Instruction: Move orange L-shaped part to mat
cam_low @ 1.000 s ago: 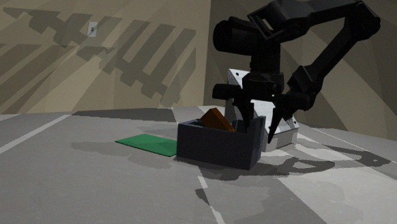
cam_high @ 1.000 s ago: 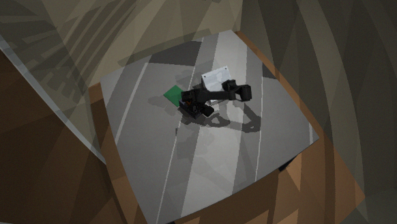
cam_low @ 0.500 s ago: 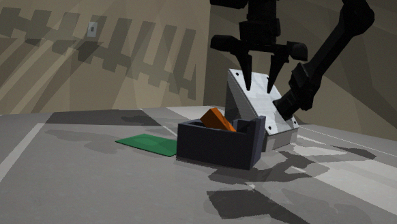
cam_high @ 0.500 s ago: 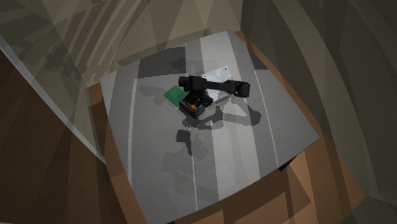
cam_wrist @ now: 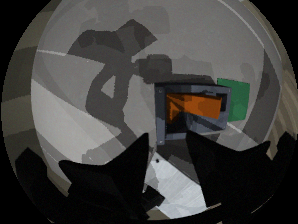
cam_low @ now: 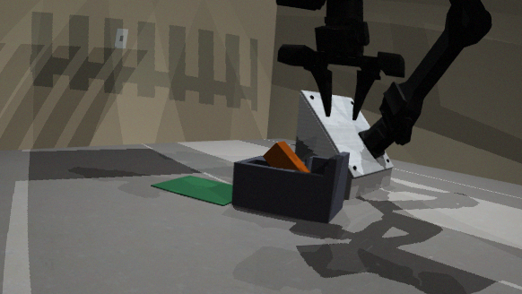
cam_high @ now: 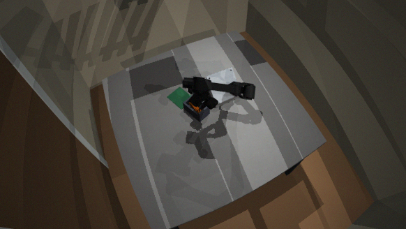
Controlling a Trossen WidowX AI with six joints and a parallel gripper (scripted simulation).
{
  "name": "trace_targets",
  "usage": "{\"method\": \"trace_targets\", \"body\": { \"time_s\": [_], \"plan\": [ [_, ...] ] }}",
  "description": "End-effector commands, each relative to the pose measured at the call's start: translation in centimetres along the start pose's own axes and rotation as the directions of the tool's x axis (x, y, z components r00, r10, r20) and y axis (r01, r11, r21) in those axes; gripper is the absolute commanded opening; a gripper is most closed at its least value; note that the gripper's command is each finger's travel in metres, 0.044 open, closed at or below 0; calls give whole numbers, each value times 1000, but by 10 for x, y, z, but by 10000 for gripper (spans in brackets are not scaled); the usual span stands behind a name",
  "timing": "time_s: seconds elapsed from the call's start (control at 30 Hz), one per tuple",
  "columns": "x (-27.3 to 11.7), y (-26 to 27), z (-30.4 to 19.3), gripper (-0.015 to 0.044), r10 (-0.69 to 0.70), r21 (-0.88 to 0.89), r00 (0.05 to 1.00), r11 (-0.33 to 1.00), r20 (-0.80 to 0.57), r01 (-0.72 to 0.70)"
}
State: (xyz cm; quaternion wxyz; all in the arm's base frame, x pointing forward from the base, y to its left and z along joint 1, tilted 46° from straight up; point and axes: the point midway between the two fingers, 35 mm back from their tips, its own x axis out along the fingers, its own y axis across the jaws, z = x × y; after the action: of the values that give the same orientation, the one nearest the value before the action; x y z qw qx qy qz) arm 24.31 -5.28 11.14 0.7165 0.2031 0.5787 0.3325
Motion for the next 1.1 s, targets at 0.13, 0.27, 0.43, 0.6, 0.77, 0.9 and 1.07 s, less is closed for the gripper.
{"method": "trace_targets", "body": {
  "time_s": [0.13, 0.27, 0.43, 0.6, 0.77, 0.9, 1.07],
  "plan": [
    [0, 0, 0, 180, -1, 3, 1000, 1000, 1, 1],
    [0, 0, 0, 180, -1, 3, 1000, 1000, 1, 1],
    [0, -2, 1, 232, -1, 52, 1000, 999, 1, 1],
    [-2, -21, 5, 280, -3, 432, 1000, 902, 0, 2],
    [-4, -47, 9, 280, -4, 830, 1000, 557, -1, 3],
    [-4, -68, 11, 280, -4, 986, 1000, 164, -2, 3],
    [-4, -76, 11, 280, -4, 1000, 1000, 5, -3, 3]
  ]
}}
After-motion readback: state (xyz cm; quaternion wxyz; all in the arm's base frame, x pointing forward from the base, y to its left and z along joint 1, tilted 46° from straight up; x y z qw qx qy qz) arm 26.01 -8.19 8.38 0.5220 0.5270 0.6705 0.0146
